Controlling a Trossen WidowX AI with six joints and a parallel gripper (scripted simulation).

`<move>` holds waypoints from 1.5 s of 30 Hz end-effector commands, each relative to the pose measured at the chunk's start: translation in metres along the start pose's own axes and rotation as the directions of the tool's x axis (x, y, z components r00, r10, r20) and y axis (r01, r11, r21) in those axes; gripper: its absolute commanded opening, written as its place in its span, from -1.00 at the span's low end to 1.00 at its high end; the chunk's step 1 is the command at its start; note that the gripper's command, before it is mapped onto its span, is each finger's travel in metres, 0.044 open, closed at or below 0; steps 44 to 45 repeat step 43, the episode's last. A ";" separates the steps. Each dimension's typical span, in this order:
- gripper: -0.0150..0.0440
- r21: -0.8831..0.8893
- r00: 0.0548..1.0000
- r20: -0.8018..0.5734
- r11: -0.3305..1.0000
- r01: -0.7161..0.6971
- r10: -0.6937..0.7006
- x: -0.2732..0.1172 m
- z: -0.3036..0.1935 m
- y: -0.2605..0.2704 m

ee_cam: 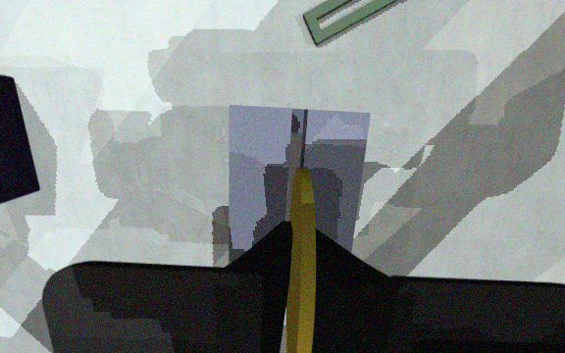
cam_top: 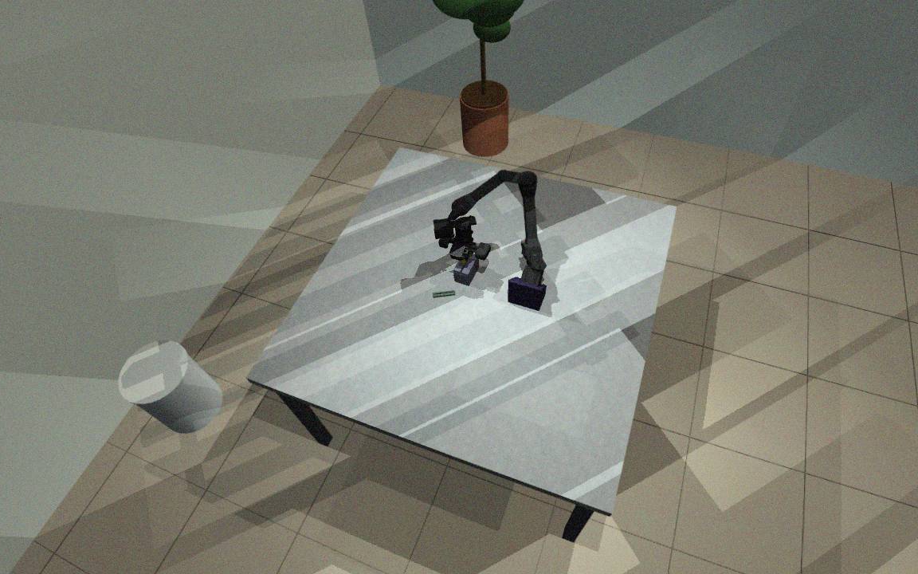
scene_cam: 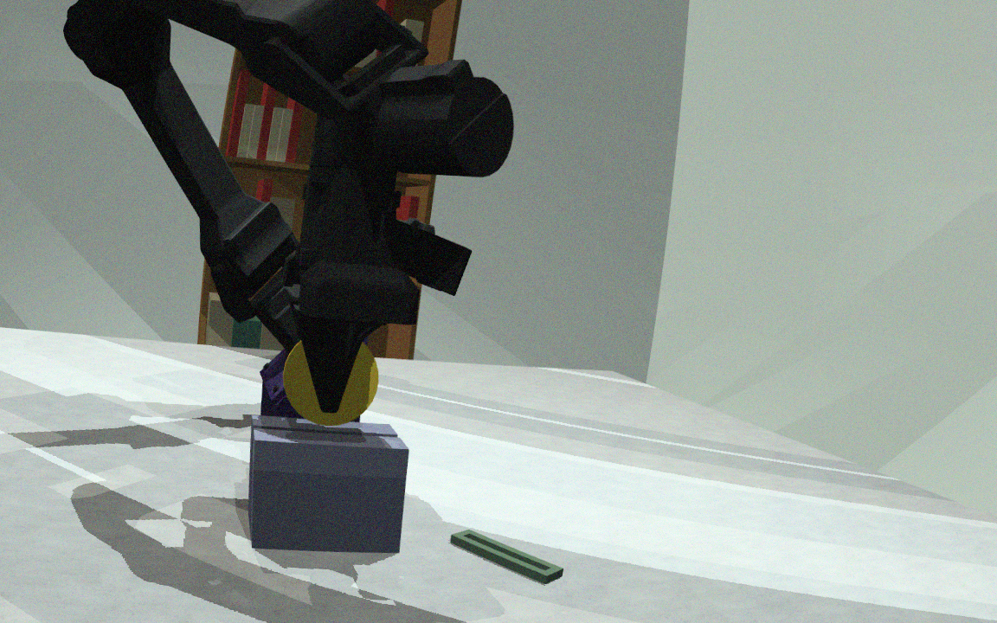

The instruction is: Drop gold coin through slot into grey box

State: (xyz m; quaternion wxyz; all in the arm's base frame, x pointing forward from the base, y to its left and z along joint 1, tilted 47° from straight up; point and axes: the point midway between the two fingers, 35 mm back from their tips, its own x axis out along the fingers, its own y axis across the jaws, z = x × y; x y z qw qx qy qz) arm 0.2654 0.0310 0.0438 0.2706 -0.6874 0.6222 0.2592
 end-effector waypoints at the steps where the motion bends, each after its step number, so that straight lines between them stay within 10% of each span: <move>1: -0.49 -0.007 1.000 -0.003 1.000 0.001 -0.001 0.002 0.000 0.000; 10: 0.04 0.000 1.000 0.000 1.000 0.000 0.000 0.002 0.000 0.000; 19: 0.05 0.000 1.000 0.000 1.000 0.000 0.000 0.002 0.000 0.000; 30: 1.00 -0.007 1.000 -0.005 1.000 -0.004 0.004 -0.047 -0.001 0.003; 45: 1.00 -0.008 1.000 -0.008 1.000 -0.005 0.005 -0.056 -0.002 0.004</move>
